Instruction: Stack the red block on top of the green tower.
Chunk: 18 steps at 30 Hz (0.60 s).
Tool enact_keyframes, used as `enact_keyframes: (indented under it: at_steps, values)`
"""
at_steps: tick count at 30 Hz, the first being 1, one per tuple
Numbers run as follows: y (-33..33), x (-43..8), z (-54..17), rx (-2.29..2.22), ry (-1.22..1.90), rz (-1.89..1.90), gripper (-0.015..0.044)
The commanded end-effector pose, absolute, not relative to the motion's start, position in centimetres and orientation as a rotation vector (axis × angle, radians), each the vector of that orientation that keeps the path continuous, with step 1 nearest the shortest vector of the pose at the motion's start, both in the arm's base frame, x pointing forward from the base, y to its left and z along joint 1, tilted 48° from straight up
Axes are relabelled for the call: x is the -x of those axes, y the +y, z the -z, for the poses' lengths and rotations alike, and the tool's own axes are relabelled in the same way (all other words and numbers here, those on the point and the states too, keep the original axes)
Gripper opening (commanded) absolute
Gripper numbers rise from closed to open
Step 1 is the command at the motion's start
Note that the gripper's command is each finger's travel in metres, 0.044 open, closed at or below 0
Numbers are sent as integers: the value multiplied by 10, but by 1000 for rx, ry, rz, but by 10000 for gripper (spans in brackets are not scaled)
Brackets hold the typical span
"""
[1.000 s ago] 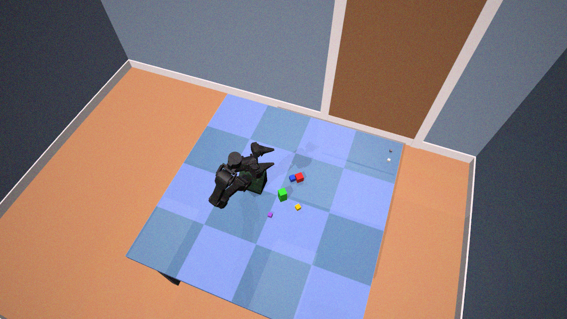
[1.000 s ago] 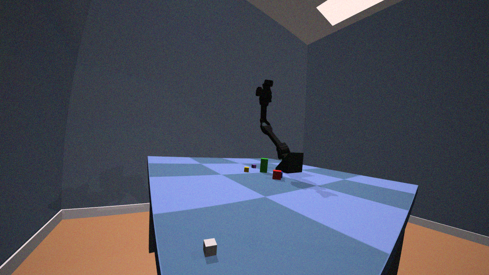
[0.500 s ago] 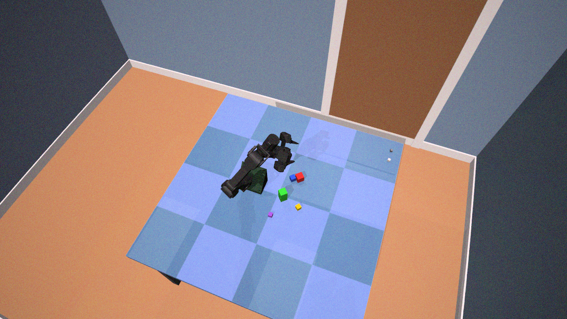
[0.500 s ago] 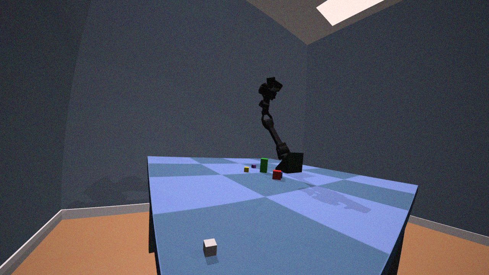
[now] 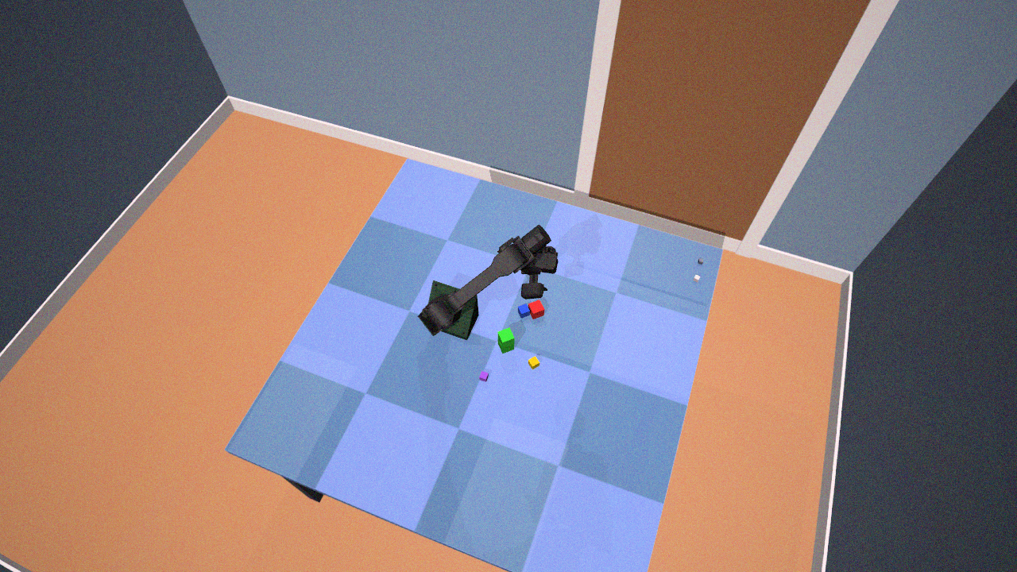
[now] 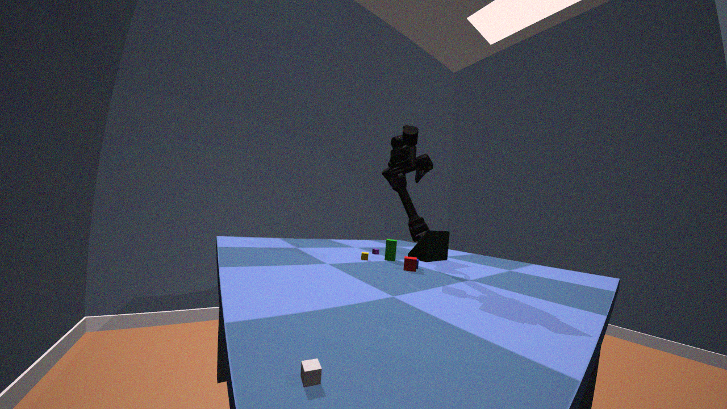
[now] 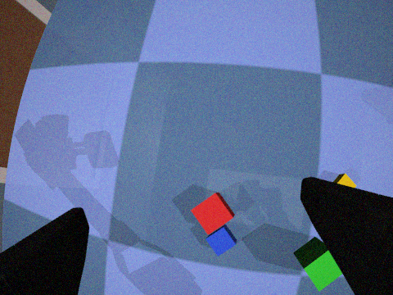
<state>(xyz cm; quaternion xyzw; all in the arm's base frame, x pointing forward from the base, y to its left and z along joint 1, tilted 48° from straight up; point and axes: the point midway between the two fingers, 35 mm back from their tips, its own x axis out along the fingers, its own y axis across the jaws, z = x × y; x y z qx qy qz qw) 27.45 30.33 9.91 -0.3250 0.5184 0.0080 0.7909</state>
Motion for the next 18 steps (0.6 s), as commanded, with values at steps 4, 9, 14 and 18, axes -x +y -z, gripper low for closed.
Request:
enact_keyframes:
  at_steps: [4, 9, 14, 18]
  values:
    - [267, -279, -37, 963, 1304, 7, 440]
    - [234, -278, 6, 1147, 1465, 8, 440]
    - [204, -272, 39, 1293, 1617, -6, 440]
    - [203, -271, 40, 1299, 1623, -7, 440]
